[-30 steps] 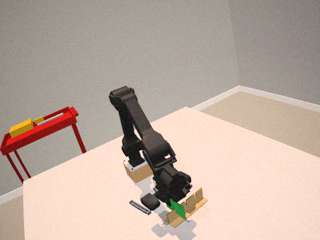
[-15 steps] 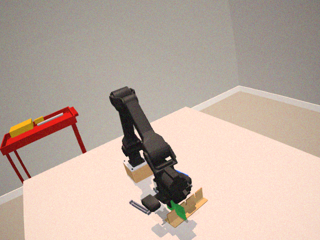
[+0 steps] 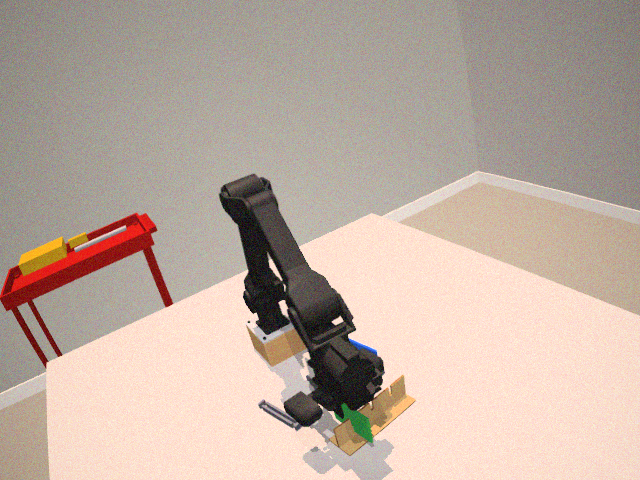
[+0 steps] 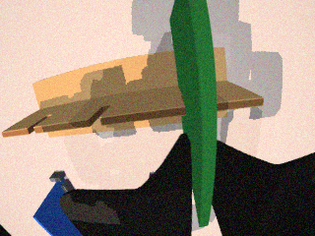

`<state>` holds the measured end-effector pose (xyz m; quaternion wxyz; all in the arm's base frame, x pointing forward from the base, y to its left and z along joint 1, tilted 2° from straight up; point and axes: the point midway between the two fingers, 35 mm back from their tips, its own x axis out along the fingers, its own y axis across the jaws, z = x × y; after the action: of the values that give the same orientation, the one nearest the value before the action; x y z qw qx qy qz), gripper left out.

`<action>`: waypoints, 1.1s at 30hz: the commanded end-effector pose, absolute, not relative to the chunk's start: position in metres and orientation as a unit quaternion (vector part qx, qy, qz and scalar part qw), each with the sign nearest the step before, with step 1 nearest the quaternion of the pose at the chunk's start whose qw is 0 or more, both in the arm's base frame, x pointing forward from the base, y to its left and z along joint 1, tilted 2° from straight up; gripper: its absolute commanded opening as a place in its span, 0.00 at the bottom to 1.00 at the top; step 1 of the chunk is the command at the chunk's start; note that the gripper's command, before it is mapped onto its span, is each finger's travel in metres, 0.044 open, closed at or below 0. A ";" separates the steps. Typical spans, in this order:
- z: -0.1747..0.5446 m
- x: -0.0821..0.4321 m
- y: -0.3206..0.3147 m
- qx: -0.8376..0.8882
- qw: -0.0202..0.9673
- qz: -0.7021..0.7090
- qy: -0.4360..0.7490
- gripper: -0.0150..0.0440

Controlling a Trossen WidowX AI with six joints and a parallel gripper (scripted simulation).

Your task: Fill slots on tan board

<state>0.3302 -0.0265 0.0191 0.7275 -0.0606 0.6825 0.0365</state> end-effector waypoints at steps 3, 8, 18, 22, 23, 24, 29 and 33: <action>0.016 0.330 -0.027 -0.059 0.727 0.035 0.683 0.25; 0.013 0.330 -0.027 -0.059 0.727 0.035 0.683 0.25; 0.012 0.330 -0.027 -0.059 0.727 0.035 0.683 0.25; 0.012 0.330 -0.027 -0.060 0.727 0.036 0.683 0.25; 0.012 0.330 -0.027 -0.060 0.727 0.036 0.683 0.25; 0.012 0.330 -0.027 -0.060 0.727 0.036 0.683 0.25; 0.012 0.330 -0.027 -0.060 0.727 0.036 0.683 0.43; 0.012 0.330 -0.027 -0.060 0.727 0.036 0.683 0.53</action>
<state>0.3299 -0.0265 0.0119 0.7266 -0.0599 0.6834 0.0367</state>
